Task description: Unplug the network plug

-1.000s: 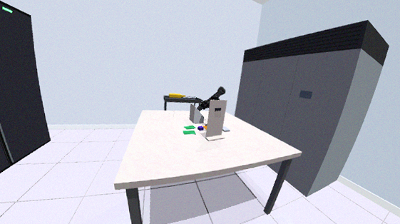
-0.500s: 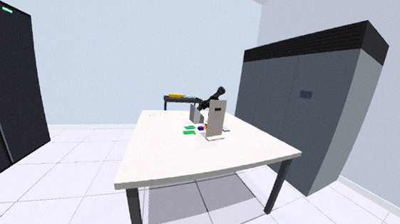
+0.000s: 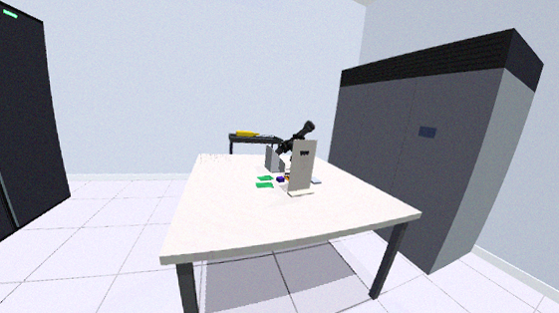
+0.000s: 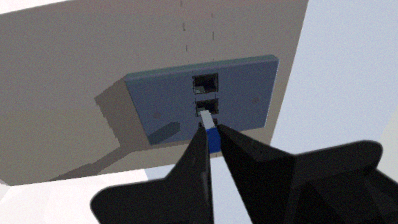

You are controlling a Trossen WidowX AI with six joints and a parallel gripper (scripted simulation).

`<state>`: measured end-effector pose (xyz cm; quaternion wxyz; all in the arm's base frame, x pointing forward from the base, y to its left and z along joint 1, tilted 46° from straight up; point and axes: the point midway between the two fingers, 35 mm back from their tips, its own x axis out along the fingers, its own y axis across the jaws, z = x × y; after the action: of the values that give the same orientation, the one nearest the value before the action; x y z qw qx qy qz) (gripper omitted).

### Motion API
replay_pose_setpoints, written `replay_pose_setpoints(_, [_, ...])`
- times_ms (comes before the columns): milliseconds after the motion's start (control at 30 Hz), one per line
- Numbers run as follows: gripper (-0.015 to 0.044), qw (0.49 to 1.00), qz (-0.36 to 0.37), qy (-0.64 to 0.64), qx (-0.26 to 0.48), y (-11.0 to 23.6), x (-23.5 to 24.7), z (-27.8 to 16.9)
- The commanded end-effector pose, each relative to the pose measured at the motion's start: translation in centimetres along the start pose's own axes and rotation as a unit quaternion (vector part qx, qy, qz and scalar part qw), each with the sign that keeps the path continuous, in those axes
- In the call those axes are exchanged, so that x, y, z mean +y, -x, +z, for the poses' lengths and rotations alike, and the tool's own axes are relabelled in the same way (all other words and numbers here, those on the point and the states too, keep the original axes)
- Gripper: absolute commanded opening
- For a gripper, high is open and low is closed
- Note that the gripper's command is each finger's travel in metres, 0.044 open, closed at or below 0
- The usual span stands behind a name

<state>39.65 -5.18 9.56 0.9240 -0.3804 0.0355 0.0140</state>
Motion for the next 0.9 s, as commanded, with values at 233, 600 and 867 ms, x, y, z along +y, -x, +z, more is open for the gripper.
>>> replay_pose_setpoints(233, [0.0,1.0,0.002,-0.001,-0.001,0.9,0.1,-0.3])
replay_pose_setpoints(600, [0.0,1.0,0.002,-0.001,-0.001,1.6,0.1,-0.5])
replay_pose_setpoints(867, [0.0,1.0,0.003,-0.001,0.0,2.1,0.1,-0.7])
